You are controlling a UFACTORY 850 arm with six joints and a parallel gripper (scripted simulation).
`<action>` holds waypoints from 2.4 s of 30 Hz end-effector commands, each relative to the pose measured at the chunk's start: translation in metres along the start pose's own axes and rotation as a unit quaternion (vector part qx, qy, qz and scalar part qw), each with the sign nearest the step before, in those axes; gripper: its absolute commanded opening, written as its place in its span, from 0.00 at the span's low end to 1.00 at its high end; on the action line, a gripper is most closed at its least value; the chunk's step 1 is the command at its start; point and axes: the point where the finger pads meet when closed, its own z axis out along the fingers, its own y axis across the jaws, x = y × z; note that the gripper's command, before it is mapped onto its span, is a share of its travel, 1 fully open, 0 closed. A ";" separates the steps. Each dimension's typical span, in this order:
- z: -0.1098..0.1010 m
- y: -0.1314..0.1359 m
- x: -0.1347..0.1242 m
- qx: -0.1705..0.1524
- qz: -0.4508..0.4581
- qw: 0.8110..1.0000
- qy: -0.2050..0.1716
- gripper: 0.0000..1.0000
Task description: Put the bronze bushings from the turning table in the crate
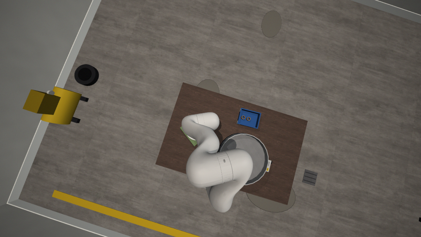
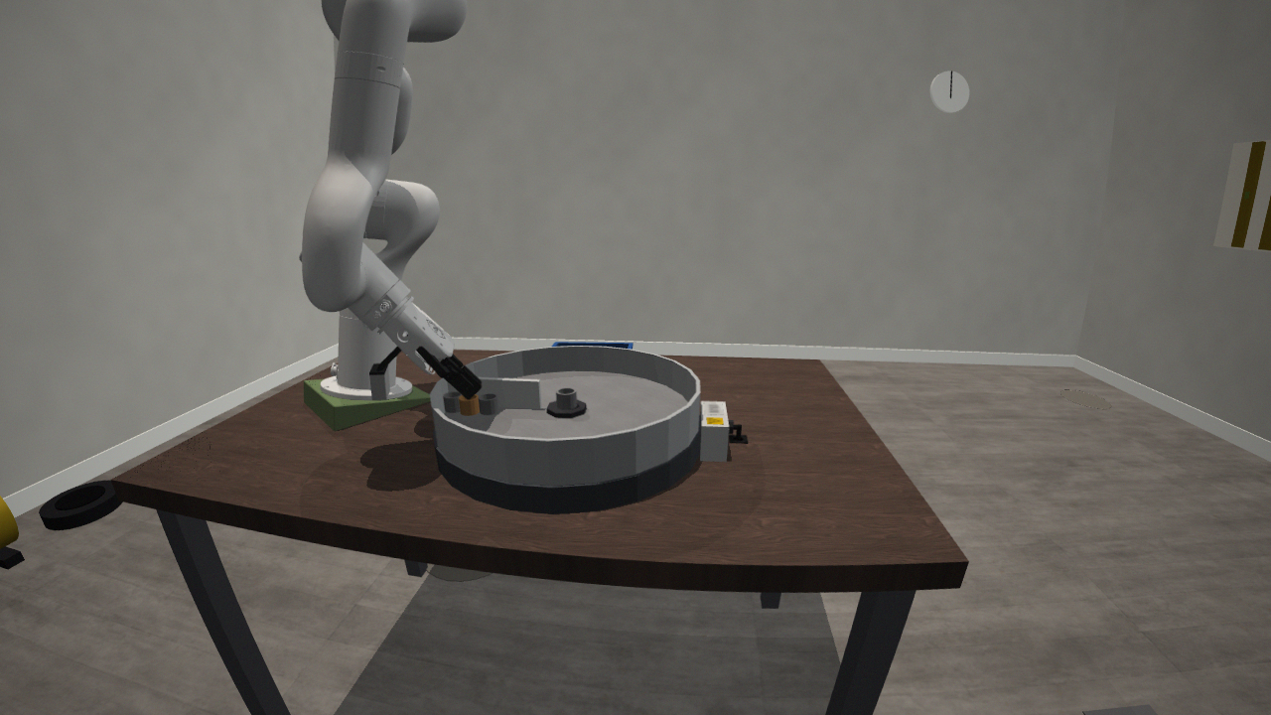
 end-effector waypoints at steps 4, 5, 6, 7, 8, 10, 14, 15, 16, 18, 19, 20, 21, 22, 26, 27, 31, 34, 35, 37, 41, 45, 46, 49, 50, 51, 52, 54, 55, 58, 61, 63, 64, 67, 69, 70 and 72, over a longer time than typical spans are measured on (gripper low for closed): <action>0.001 -0.001 0.001 0.000 0.000 1.000 0.000 0.10; 0.002 -0.001 0.002 0.000 0.000 1.000 0.000 0.10; 0.003 0.000 0.003 0.000 0.000 1.000 0.000 0.10; 0.005 0.000 0.004 0.000 0.000 1.000 0.000 0.10; 0.006 0.000 0.005 0.000 0.000 1.000 0.000 0.10; 0.008 0.000 0.006 0.000 0.000 1.000 0.000 0.10; 0.008 0.000 0.007 0.000 0.000 1.000 0.000 0.10; 0.008 0.000 0.007 0.000 0.000 1.000 0.000 0.10; 0.008 0.000 0.007 0.000 0.000 1.000 0.000 0.10; 0.008 0.000 0.007 0.000 0.000 1.000 0.000 0.10; 0.008 0.000 0.007 0.000 0.000 1.000 0.000 0.10; 0.008 0.000 0.007 0.000 0.000 1.000 0.000 0.10; 0.008 0.000 0.007 0.000 0.000 1.000 0.000 0.10; 0.008 0.000 0.007 0.000 0.000 1.000 0.000 0.10; 0.008 0.000 0.007 0.000 0.000 1.000 0.000 0.00; 0.008 0.000 0.007 0.000 0.000 1.000 0.000 0.00; 0.008 0.000 0.007 0.000 0.000 1.000 0.000 0.00; 0.008 0.000 0.007 0.000 0.000 1.000 0.000 0.00; 0.008 0.000 0.007 0.000 0.000 1.000 0.000 0.00; 0.008 0.000 0.007 0.000 0.000 1.000 0.000 0.00; 0.008 0.000 0.007 0.000 0.000 1.000 0.000 0.00; 0.008 0.000 0.007 0.000 0.000 1.000 0.000 0.00; 0.008 0.000 0.007 0.000 0.000 1.000 0.000 0.00; 0.008 0.000 0.007 0.000 0.000 1.000 0.000 0.00; 0.008 0.000 0.007 0.000 0.000 1.000 0.000 0.00; 0.008 0.000 0.007 0.000 0.000 1.000 0.000 0.00; 0.008 0.000 0.007 0.000 0.000 1.000 0.000 0.00; 0.008 0.000 0.007 0.000 0.000 1.000 0.000 0.00; 0.008 0.000 0.007 0.000 0.000 1.000 0.000 0.00; 0.008 -0.001 0.007 0.000 0.000 1.000 0.000 0.00; 0.007 -0.009 0.008 0.000 0.000 1.000 0.000 0.00; 0.006 -0.020 0.009 0.000 0.000 1.000 0.000 0.00; 0.006 -0.020 0.009 0.000 0.000 1.000 0.000 0.00; 0.005 -0.029 0.010 0.000 0.000 1.000 0.000 0.00; 0.005 -0.033 0.011 0.000 0.000 1.000 0.000 0.00; 0.005 -0.033 0.011 0.000 0.000 1.000 0.000 0.00; 0.005 -0.033 0.011 0.000 0.000 1.000 0.000 0.00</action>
